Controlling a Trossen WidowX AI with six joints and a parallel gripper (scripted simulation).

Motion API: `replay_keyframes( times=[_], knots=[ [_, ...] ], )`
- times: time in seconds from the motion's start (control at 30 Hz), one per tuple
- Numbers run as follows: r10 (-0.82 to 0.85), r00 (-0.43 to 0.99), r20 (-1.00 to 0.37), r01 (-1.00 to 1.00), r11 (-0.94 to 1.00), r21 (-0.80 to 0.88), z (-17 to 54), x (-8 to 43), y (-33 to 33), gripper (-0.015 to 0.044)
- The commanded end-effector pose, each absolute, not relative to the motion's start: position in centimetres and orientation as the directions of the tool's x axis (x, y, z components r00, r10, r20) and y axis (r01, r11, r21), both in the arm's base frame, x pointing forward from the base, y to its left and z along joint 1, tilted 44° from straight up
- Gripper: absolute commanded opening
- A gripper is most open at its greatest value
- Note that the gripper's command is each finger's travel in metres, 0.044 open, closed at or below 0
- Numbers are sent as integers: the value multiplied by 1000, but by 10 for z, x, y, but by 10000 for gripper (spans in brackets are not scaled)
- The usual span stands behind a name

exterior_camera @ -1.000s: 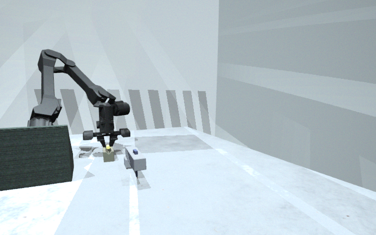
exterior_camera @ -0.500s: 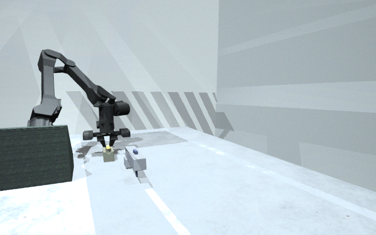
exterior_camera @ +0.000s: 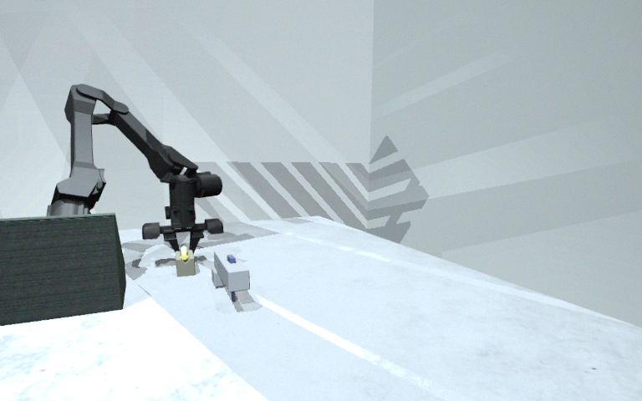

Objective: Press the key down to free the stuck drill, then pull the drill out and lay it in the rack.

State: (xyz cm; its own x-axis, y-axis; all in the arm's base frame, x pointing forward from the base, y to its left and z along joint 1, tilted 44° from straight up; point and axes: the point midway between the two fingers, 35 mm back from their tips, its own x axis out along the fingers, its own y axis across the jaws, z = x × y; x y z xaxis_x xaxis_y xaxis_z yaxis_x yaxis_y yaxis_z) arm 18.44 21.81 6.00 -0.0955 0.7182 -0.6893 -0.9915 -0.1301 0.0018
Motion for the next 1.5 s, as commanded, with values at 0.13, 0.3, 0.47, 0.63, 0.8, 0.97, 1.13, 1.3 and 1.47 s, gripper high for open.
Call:
replay_keyframes(
  times=[0.13, 0.3, 0.47, 0.63, 0.8, 0.97, 1.13, 1.3, 1.47],
  knots=[
    [715, -103, -692, -991, -133, 10, 59, 182, 218, 315],
    [715, -103, -692, -991, -133, 10, 59, 182, 218, 440],
    [697, -99, -710, -992, -124, 16, 73, 184, 203, 440],
    [695, -98, -712, -992, -123, 17, 84, 184, 190, 440],
    [695, -98, -713, -992, -123, 17, 96, 187, 177, 440],
    [694, -98, -713, -992, -123, 17, 108, 189, 167, 440],
    [694, -98, -713, -992, -123, 17, 116, 191, 162, 440],
    [666, 88, -740, -992, -7, -124, 125, 229, 143, 440],
    [578, 360, -732, -929, 151, -337, 160, 278, 100, 440]
  ],
)
